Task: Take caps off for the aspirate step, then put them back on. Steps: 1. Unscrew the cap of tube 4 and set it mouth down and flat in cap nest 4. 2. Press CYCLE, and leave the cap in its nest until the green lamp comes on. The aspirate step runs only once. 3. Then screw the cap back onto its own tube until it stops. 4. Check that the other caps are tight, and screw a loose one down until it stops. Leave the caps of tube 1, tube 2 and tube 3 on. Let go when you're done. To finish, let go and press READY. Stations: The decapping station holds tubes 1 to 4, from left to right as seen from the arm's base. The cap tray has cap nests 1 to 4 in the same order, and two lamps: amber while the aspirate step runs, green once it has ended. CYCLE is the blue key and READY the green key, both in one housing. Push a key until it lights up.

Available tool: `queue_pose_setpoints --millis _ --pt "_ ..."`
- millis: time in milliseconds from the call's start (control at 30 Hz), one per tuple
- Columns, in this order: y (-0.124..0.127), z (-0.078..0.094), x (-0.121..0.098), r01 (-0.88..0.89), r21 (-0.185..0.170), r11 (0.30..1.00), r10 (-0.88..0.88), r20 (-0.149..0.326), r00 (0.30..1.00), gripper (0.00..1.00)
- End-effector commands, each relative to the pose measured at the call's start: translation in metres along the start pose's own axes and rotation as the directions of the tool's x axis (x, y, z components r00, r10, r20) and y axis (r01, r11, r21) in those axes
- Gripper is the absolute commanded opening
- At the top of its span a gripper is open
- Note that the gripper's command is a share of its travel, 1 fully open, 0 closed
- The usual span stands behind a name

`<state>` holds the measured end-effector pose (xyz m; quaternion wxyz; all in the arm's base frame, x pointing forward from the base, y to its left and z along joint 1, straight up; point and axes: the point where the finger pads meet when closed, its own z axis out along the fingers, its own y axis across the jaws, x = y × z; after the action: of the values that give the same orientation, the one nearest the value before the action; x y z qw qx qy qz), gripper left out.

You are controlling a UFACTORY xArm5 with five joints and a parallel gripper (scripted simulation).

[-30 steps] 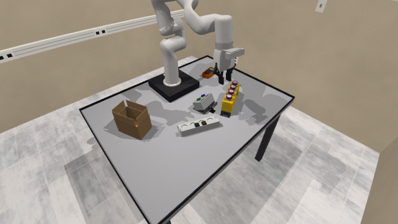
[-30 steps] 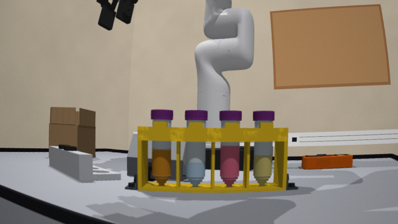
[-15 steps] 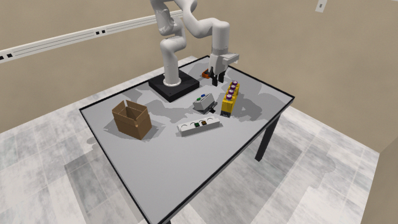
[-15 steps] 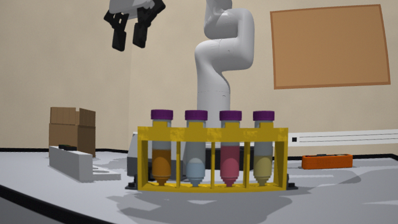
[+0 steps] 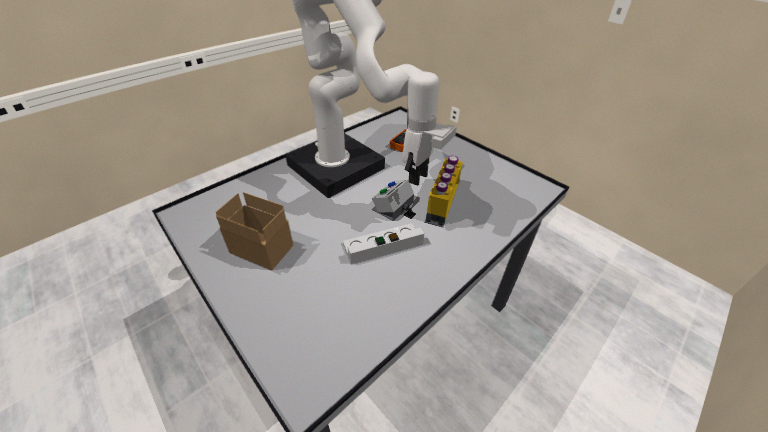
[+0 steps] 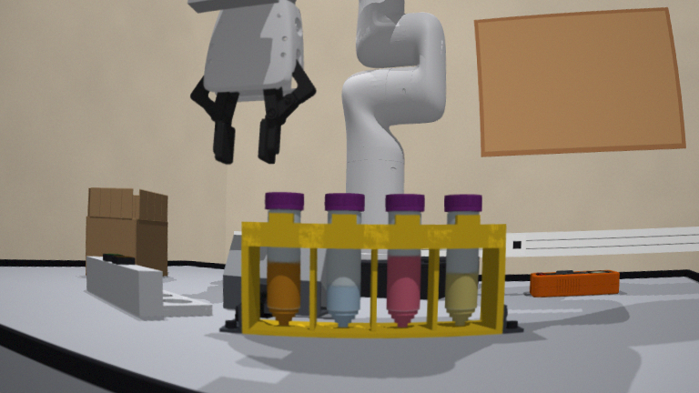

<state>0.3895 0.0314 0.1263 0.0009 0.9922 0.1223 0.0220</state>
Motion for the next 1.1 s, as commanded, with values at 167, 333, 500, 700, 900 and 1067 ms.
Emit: queue_pose_setpoints --millis 167,333,500,700,900,1067 --pt "-0.0002 0.0014 0.0032 0.128 0.004 0.992 -0.128 -0.01 0.992 0.46" --pt "-0.0002 0.0014 0.0032 0.21 0.006 0.978 -0.21 -0.009 0.978 0.46" --pt "-0.0002 0.0014 0.0031 0.291 0.007 0.957 -0.291 -0.008 0.957 0.46" --pt "-0.0002 0.0014 0.0031 0.354 0.009 0.935 -0.354 -0.008 0.935 0.46" --pt "-0.0002 0.0014 0.0031 0.445 0.011 0.895 -0.445 -0.007 0.895 0.46" --pt "-0.0002 0.0014 0.0031 0.518 0.013 0.855 -0.518 -0.007 0.855 0.46"
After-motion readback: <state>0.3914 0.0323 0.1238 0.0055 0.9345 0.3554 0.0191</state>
